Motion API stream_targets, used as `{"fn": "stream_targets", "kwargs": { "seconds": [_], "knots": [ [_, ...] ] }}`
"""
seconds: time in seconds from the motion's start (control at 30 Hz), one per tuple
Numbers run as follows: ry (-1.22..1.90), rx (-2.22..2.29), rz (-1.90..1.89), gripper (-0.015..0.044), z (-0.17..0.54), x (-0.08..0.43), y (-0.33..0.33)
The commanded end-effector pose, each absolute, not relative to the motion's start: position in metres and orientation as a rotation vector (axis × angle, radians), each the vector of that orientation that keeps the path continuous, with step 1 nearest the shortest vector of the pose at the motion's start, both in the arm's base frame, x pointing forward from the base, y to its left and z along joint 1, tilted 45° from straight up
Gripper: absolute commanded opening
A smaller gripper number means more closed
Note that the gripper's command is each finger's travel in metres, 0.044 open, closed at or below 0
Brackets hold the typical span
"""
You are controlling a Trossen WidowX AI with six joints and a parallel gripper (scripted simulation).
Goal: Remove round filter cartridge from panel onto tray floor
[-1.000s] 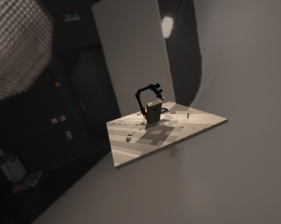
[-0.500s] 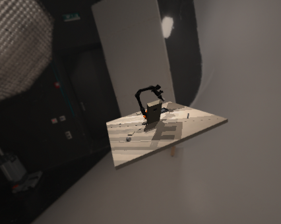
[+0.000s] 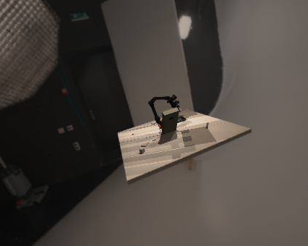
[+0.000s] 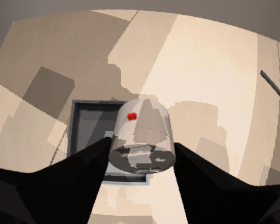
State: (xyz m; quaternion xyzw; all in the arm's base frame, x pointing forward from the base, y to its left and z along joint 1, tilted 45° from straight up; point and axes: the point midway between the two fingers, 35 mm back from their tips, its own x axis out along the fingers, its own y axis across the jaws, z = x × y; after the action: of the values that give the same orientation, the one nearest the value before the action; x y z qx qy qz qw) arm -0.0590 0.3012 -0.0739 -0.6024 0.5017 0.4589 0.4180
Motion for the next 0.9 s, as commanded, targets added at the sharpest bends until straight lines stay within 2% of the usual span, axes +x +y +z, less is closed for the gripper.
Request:
{"fn": "stream_targets", "kwargs": {
  "seconds": [0.0, 0.27, 0.87],
  "knots": [
    [1.262, -1.537, 1.235, 0.0, -0.085, -0.075, 0.287],
    [1.275, -1.591, 1.37, 0.0, -0.104, -0.099, 0.253],
    [1.276, -1.593, 1.374, 0.0, -0.152, -0.092, 0.211]
  ]
}}
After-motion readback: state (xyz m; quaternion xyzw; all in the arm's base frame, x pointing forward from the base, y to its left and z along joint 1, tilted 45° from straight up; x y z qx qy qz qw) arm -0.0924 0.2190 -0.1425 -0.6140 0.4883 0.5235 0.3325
